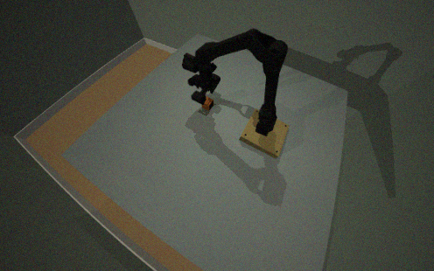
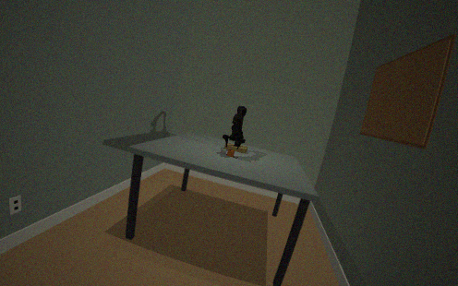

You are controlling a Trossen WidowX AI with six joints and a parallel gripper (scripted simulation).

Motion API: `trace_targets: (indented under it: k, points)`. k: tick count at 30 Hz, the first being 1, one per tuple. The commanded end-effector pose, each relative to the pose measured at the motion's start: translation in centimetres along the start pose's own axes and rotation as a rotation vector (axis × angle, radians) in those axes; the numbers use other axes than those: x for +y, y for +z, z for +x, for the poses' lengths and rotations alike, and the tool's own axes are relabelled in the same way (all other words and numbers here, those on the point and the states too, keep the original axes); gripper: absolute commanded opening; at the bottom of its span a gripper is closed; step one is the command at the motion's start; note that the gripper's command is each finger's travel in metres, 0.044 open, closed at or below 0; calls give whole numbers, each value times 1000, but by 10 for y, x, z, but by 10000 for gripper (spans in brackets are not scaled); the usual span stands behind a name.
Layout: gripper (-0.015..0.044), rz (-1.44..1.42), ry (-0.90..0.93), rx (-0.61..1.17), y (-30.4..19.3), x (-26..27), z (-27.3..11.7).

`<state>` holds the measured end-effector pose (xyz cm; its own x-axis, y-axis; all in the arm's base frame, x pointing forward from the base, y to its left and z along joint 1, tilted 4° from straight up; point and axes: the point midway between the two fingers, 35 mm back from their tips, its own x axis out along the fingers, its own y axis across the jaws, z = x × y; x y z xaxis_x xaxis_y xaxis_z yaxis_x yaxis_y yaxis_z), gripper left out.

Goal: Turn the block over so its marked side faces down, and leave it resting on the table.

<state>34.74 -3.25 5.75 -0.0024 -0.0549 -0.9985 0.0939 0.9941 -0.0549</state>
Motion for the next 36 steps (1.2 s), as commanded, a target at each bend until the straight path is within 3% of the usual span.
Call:
trace_targets:
  k: [1, 20, 28, 36]
  points:
    - [440, -2, 3, 10, -1, 1, 9]
    - [440, -2, 3, 10, -2, 1, 37]
    - [230, -2, 3, 10, -2, 1, 37]
    - [177, -2, 3, 10, -2, 1, 37]
